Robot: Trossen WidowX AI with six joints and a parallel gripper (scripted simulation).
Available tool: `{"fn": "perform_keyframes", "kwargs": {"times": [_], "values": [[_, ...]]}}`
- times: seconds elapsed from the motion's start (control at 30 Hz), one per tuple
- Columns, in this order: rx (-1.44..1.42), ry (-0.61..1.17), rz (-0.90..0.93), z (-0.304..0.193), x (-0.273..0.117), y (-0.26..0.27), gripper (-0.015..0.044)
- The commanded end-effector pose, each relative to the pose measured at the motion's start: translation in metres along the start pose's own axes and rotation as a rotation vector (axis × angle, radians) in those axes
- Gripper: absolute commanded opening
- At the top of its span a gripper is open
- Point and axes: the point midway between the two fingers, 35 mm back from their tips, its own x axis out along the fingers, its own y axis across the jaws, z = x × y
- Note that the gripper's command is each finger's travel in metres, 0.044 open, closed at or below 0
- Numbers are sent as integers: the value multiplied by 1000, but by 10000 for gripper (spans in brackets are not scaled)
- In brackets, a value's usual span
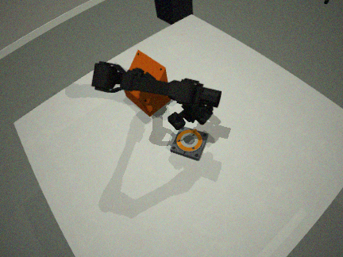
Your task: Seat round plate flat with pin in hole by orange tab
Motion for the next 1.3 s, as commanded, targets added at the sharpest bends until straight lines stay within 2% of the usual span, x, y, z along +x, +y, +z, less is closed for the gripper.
{"fn": "perform_keyframes", "kwargs": {"times": [0.0, 0.37, 1.27], "values": [[-18, 0, -17, -2, 2, -4, 0], [-18, 0, -18, -3, 49, -5, 0], [-18, -1, -18, 20, 50, 4, 0]]}}
